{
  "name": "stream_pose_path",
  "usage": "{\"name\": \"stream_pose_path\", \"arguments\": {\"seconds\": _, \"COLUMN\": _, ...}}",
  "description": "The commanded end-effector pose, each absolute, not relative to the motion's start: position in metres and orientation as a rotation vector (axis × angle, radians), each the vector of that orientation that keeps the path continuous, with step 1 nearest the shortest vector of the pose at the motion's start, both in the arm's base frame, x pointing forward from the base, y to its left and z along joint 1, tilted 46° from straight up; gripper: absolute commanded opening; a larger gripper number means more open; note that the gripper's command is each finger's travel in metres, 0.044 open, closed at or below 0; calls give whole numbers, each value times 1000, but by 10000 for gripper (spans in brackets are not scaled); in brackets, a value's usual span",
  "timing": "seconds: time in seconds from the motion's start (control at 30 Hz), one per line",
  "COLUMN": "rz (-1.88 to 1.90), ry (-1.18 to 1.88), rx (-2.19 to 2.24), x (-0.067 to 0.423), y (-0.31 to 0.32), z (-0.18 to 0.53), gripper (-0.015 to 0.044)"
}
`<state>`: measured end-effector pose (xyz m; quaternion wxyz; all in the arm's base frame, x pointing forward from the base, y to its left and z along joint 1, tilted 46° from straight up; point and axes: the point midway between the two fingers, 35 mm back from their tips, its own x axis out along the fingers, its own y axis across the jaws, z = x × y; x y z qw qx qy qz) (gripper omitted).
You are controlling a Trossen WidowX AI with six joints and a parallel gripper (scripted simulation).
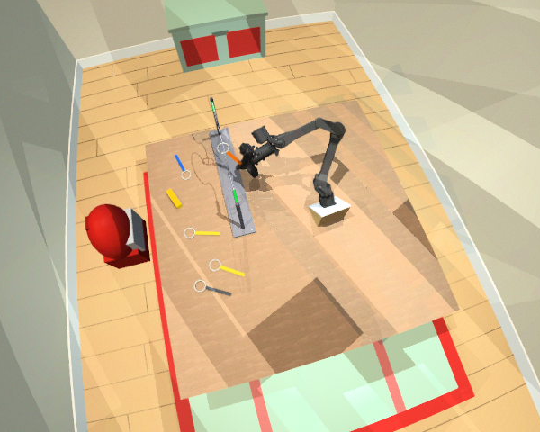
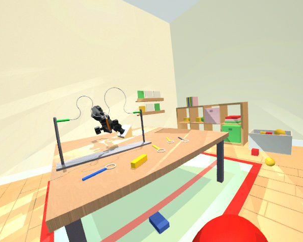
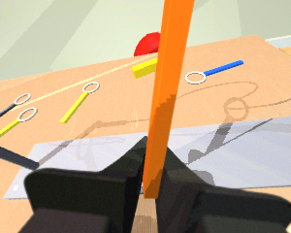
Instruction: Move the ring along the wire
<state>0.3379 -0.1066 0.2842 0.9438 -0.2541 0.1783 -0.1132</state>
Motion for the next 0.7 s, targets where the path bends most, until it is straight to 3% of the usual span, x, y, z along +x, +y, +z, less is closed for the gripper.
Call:
{"name": "stream_pose_path", "arguments": {"seconds": 0.0, "rz": -209, "ry": 372, "rx": -438, "x": 338, "y": -94, "z": 278, "gripper": -150}}
{"name": "stream_pose_path", "arguments": {"seconds": 0.67, "rz": -65, "ry": 415, "rx": 31, "x": 336, "y": -20, "z": 264, "gripper": -150}}
